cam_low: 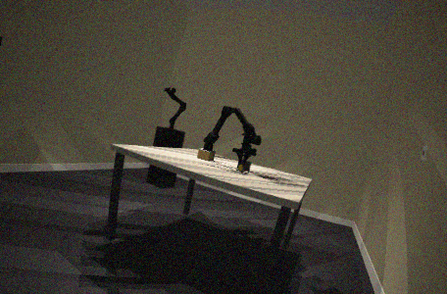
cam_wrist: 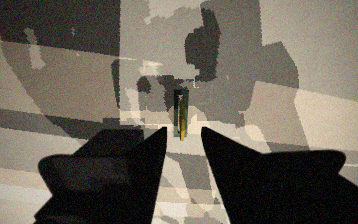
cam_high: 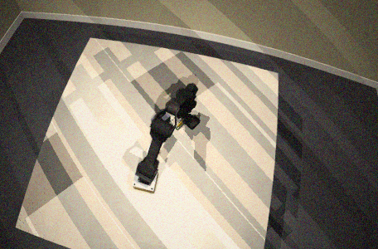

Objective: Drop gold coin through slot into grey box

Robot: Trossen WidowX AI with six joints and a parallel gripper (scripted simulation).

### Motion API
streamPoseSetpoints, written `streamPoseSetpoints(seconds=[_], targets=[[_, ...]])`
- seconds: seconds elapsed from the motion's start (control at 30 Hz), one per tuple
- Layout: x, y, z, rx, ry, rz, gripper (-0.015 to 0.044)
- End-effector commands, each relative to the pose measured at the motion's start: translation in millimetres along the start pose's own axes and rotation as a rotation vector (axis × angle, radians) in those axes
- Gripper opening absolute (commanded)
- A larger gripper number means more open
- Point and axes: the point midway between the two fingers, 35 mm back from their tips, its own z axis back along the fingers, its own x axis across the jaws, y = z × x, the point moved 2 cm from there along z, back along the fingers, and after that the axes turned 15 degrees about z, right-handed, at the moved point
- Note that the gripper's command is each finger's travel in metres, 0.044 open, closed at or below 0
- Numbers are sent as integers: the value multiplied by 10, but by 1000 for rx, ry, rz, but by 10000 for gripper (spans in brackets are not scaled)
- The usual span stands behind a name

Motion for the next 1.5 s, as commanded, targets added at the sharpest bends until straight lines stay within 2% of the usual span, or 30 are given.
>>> streamPoseSetpoints(seconds=[0.0, 0.83, 1.03, 1.47], targets=[[9, 11, -86, 4, -6, -3, 161], [11, 28, -458, 4, -5, -3, 161], [11, 28, -458, 4, -5, -3, 3], [18, 20, -451, 0, -7, -5, 0]])
